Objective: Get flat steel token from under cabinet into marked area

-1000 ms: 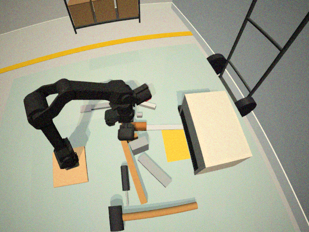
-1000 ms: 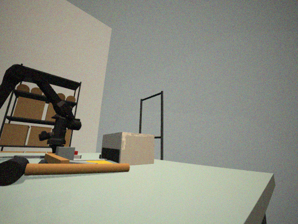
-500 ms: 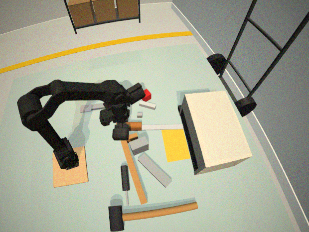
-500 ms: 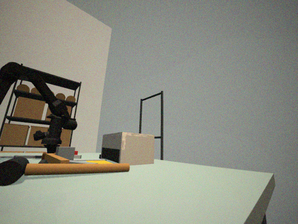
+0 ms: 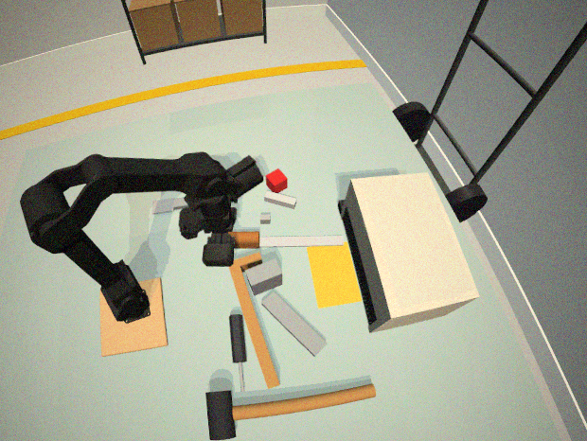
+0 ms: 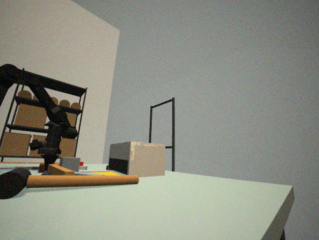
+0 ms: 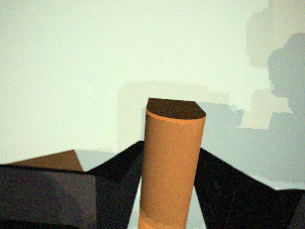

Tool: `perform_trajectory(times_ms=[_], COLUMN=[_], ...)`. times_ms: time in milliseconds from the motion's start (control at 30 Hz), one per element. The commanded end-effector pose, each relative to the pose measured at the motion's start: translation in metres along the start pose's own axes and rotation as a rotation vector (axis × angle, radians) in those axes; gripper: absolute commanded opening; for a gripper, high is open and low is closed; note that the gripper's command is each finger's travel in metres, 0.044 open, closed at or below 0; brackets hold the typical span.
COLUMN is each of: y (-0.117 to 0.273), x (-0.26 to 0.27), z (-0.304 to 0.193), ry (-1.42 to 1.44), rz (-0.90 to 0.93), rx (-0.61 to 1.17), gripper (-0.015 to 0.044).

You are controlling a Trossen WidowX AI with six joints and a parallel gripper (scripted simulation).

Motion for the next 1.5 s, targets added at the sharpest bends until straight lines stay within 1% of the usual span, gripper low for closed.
perform_trajectory(times_ms=[0,300,1467], y=[-0.0009,0.0003,0.0032], x=[0.0016,0.0014,0.0009], z=[0.0072,0.0065,0.0064], ry=[-0.002,0.020,0.298], rz=[0.001,0.001,0.001], rx=[0.000,0.000,0.000], gripper=[0.0000,0.0000,0.0000])
Point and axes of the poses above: the point midway between the two fingers, 35 mm back from their tips, its own y axis back along the fingers, its own x axis across the jaws, z = x × y, the point moved 2 cm from there along y, back along the fingers, and after that the axes turned 14 degrees about -y, right-handed, at the moved point
